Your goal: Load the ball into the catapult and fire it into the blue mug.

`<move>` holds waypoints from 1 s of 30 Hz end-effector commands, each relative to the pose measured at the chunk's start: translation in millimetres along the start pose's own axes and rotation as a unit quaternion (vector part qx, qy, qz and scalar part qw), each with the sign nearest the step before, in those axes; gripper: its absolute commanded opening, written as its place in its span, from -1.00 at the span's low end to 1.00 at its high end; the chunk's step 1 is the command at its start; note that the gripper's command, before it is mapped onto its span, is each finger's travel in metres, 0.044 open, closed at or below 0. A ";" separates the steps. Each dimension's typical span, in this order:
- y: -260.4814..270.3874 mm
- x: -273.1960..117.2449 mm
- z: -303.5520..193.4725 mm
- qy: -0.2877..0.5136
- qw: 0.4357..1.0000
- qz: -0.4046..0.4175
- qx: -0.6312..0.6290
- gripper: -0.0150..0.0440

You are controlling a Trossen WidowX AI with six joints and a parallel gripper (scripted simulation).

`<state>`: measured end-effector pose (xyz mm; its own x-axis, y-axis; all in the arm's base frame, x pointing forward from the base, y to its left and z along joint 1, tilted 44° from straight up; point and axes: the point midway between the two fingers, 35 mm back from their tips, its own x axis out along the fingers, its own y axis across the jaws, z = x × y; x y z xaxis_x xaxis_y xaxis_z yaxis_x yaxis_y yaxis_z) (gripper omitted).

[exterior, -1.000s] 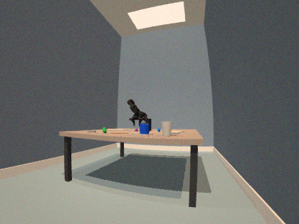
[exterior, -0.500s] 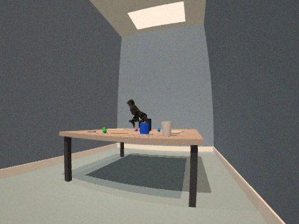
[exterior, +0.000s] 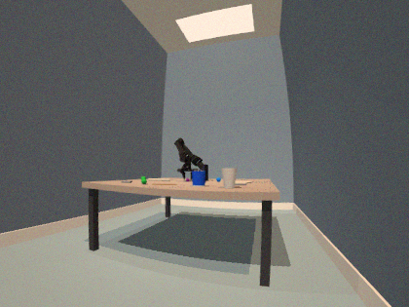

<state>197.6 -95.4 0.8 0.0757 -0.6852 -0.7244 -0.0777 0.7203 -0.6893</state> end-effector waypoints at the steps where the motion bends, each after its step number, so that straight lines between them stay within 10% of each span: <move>1: -0.2 7.6 -3.0 0.003 1.000 -0.002 -0.003 0.53; 21: 1.2 4.0 -1.0 0.002 1.000 0.000 -0.003 -0.49; 30: 8.5 -33.9 7.8 0.000 1.000 0.011 -0.004 -0.49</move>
<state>198.3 -77.9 9.4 0.0646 -0.6768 -0.7333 -0.0914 0.7278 -0.6797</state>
